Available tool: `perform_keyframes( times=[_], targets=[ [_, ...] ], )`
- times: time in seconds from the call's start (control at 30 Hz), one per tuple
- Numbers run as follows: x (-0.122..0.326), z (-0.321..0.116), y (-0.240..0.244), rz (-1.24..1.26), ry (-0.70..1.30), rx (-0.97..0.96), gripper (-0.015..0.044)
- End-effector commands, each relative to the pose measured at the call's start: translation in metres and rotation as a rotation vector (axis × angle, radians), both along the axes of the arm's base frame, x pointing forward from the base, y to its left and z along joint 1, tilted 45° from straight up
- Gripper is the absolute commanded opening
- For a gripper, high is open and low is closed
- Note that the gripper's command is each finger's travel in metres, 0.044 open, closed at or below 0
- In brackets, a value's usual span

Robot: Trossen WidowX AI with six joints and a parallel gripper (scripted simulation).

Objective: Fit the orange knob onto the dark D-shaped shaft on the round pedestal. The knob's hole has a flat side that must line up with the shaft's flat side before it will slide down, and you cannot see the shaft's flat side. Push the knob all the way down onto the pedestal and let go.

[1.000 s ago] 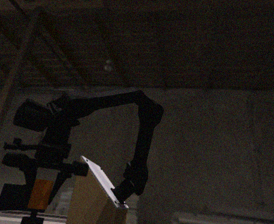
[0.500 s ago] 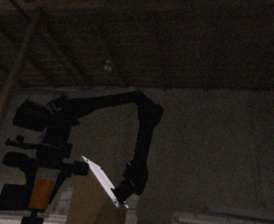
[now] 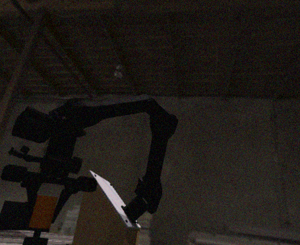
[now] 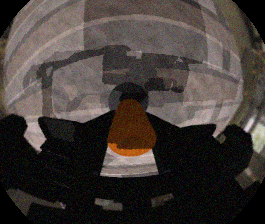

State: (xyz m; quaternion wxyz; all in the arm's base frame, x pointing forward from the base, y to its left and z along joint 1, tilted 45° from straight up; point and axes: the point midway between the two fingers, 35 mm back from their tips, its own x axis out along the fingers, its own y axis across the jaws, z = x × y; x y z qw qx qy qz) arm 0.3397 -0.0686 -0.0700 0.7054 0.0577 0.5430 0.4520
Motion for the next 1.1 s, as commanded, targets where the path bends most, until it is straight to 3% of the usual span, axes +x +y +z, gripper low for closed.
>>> perform_keyframes(
  times=[0.0,0.5,0.73,1.07],
  targets=[
    [0.0048,-0.0002,-0.0009,0.002,-0.016,-0.006,0.0],
    [0.0038,0.0012,-0.003,0.002,-0.016,-0.006,0.0],
    [0.0014,0.003,-0.0032,0.144,-0.155,-0.007,0.0],
    [-0.0018,-0.0003,0.0011,0.152,-0.162,-0.007,0.0]
  ],
)
